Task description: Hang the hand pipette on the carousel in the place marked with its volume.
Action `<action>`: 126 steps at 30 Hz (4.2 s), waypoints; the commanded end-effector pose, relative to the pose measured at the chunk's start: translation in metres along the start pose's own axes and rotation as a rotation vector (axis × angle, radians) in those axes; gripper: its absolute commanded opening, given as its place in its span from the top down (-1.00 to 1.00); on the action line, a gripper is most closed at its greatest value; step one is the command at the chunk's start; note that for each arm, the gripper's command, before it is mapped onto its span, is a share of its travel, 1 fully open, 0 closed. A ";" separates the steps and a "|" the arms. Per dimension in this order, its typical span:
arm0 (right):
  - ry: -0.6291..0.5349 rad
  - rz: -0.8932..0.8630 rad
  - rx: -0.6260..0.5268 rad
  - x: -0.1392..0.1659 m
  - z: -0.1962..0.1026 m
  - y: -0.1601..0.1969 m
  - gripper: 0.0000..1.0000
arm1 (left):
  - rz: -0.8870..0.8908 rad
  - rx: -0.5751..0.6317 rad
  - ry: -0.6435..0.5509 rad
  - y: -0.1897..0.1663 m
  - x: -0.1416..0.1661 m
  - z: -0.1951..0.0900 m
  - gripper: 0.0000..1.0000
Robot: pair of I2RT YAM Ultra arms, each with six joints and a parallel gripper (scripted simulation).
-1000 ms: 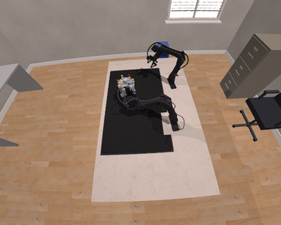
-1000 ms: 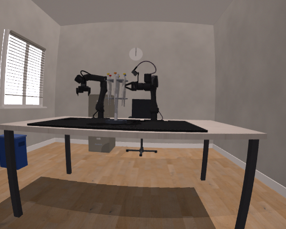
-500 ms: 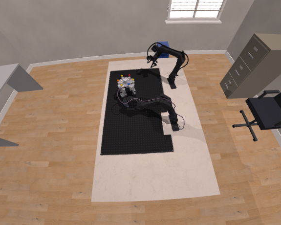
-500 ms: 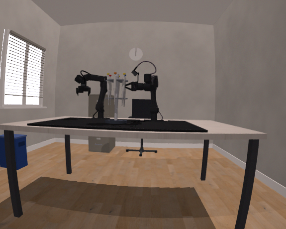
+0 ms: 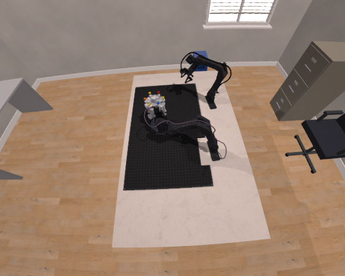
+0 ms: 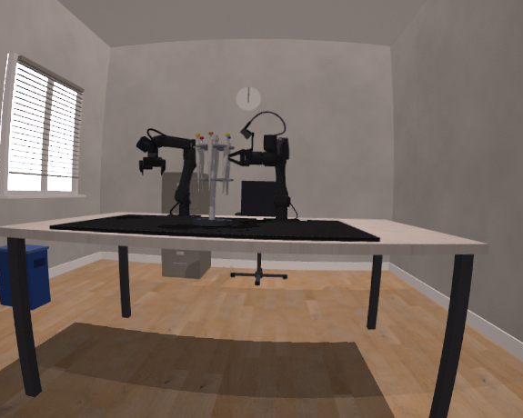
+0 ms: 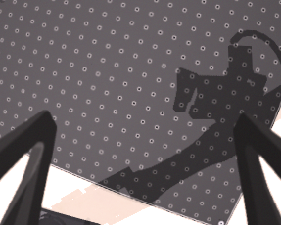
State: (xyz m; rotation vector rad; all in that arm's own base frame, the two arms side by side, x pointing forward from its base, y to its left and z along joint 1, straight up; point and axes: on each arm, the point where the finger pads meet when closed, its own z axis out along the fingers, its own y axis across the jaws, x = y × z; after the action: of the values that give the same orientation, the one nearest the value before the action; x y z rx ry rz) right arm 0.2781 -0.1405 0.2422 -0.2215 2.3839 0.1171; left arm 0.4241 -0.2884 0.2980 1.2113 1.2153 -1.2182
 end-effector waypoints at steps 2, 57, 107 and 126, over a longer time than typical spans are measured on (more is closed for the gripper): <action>-0.041 -0.025 0.018 -0.010 -0.006 -0.004 -1.00 | 0.054 0.015 -0.016 -0.006 -0.018 0.004 0.77; -0.041 -0.025 0.018 -0.010 -0.006 -0.004 -1.00 | 0.049 0.015 -0.014 -0.006 -0.017 0.004 0.00; -0.041 -0.025 0.018 -0.010 -0.006 -0.004 -1.00 | 0.029 -0.288 -0.016 -0.008 -0.010 0.004 0.00; -0.041 -0.025 0.018 -0.010 -0.006 -0.004 -1.00 | 0.028 -0.543 -0.021 -0.008 -0.010 0.003 0.00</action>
State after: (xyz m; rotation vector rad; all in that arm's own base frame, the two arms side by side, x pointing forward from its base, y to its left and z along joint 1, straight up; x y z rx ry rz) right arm 0.2781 -0.1405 0.2422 -0.2215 2.3839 0.1171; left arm 0.4141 -0.2931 0.2890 0.8824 1.4132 -0.8918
